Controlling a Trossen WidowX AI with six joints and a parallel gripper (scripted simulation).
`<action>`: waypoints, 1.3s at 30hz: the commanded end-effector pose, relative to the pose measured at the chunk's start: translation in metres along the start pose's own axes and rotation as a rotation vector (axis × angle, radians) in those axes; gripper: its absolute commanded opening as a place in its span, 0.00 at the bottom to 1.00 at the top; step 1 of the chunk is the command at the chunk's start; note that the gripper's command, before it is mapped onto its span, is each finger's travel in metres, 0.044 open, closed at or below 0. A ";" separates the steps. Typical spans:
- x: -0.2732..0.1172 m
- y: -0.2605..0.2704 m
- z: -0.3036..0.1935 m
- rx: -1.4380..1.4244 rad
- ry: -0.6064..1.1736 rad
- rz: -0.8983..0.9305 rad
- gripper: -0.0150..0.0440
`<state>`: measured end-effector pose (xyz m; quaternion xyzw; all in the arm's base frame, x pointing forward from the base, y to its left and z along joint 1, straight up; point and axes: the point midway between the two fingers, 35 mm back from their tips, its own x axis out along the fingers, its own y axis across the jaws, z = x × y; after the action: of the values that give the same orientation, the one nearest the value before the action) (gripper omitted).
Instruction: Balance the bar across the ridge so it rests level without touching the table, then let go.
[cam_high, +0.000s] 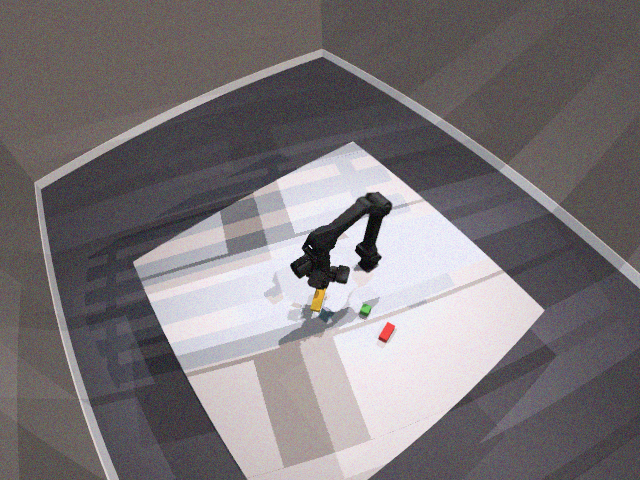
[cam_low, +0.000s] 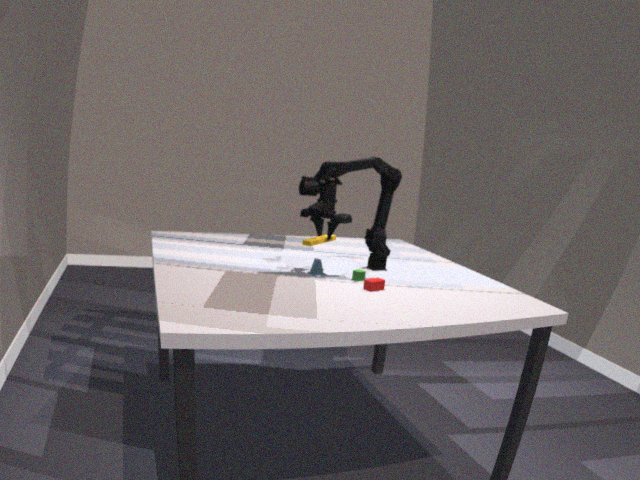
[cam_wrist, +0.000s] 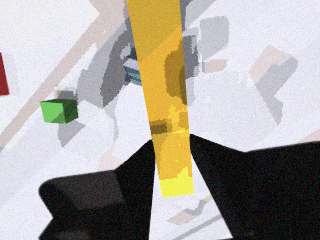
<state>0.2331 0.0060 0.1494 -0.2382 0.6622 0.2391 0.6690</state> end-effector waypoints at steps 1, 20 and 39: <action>-0.002 0.000 0.005 -0.167 -0.006 -0.011 0.25; -0.003 0.004 0.019 -0.918 0.004 -0.017 0.25; -0.004 0.003 0.039 -1.676 0.024 -0.019 0.25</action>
<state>0.2550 0.0315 0.1507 -0.6417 0.3114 0.6304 0.3063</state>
